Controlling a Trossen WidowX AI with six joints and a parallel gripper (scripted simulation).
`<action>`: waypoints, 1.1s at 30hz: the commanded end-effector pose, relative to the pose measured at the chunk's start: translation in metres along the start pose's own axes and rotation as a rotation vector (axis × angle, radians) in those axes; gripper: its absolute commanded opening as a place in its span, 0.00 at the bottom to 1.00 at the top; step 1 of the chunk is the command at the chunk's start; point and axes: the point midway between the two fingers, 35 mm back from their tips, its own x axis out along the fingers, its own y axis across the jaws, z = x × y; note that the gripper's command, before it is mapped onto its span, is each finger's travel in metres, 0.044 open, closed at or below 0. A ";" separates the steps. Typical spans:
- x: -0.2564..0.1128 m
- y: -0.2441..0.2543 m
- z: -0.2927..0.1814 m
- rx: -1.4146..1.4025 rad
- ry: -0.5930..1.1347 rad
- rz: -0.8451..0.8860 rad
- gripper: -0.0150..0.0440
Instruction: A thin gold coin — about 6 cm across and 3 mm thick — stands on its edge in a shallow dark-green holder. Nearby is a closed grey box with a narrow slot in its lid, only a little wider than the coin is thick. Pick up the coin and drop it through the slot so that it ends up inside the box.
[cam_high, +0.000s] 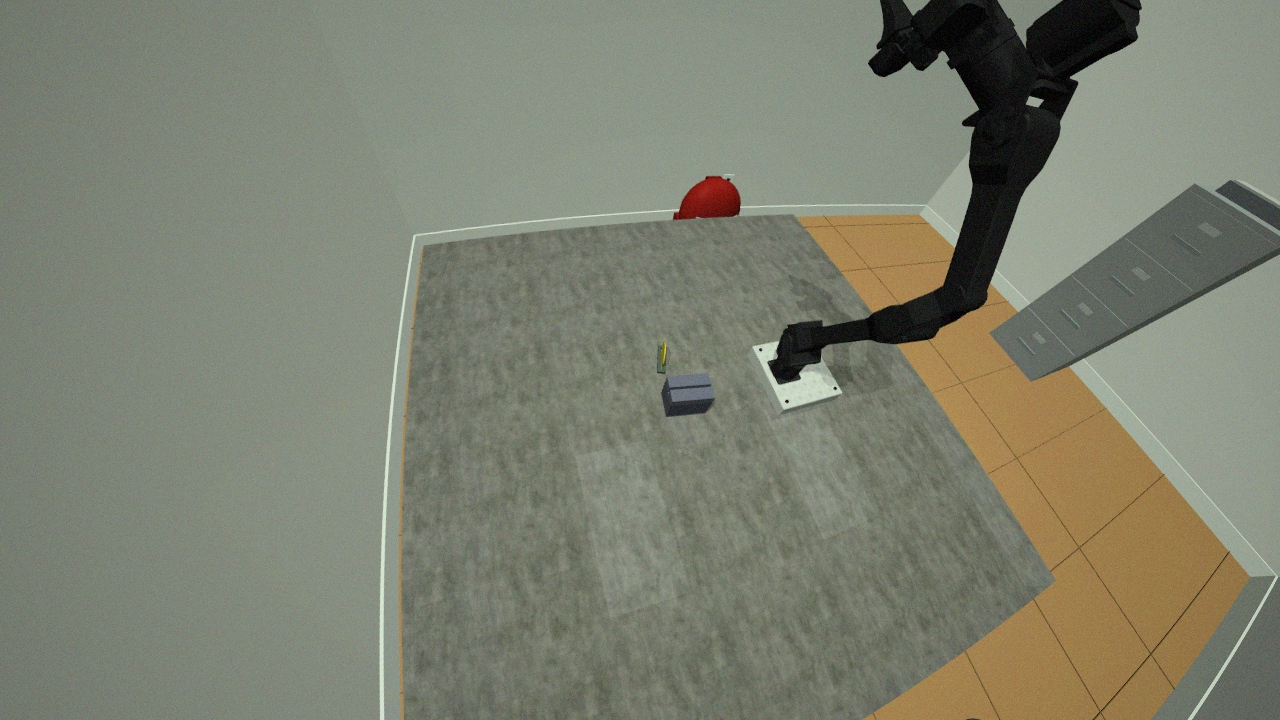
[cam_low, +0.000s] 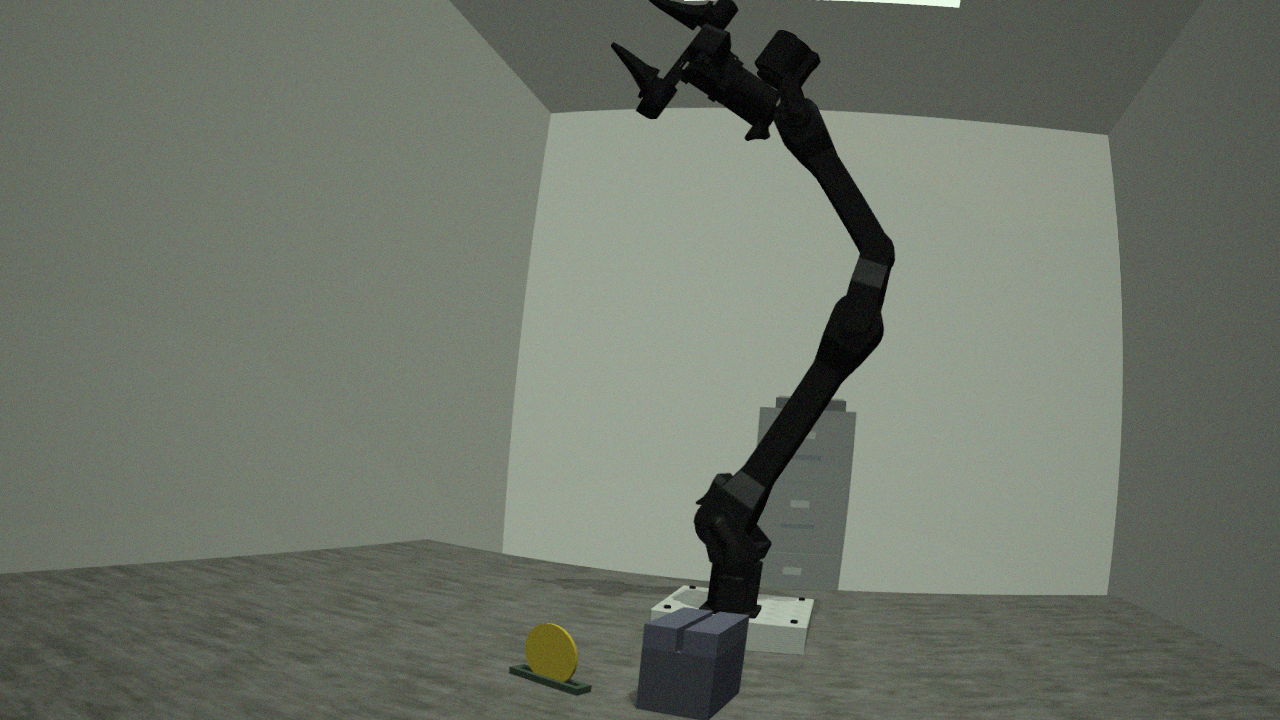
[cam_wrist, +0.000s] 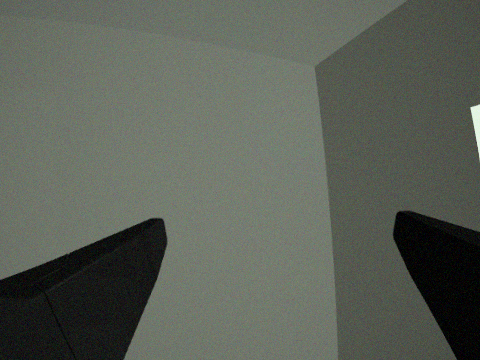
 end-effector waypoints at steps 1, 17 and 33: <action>0.001 0.002 0.000 0.005 -0.001 0.004 0.89; 0.071 0.191 0.057 0.295 -0.215 0.507 0.53; -0.008 0.391 0.220 0.180 -0.583 1.254 0.53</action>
